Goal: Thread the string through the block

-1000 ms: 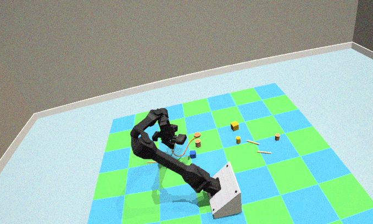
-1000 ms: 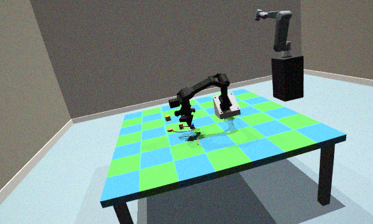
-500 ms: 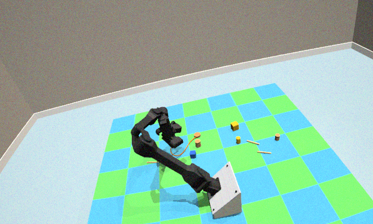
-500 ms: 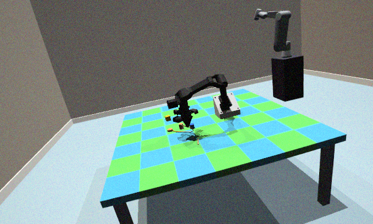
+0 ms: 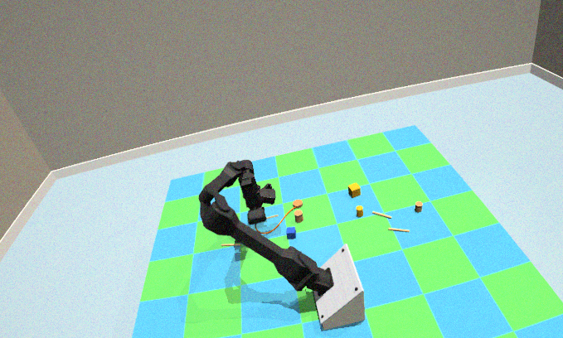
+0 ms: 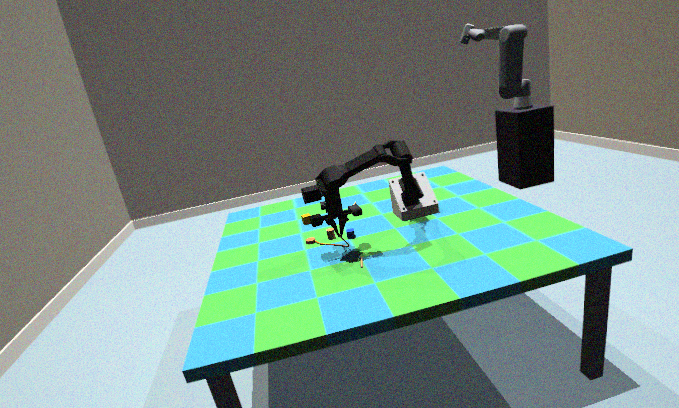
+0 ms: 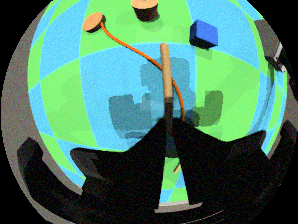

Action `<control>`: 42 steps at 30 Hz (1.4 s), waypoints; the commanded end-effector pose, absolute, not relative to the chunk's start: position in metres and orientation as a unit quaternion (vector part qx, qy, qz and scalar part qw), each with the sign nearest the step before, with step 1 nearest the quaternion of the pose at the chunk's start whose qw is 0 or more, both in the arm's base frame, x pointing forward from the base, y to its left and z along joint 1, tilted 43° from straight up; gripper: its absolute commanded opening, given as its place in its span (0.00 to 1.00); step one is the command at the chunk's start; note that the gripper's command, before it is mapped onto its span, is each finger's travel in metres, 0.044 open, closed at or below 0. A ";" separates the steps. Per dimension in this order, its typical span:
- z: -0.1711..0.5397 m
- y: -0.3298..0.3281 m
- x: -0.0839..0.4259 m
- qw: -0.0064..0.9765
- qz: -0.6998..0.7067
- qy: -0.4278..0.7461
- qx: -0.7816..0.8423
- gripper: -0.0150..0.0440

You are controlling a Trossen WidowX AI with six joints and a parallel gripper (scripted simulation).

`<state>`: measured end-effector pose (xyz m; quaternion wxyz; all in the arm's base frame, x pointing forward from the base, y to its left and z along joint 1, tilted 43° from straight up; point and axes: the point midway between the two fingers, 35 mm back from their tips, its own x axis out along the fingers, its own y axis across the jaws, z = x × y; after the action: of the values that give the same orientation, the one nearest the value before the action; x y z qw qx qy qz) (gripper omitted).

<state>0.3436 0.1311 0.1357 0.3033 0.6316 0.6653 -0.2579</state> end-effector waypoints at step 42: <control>0.165 0.161 0.358 0.236 -0.325 0.633 0.662 0.25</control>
<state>0.3559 0.1596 0.1609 0.2347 0.6597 0.6357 -0.3249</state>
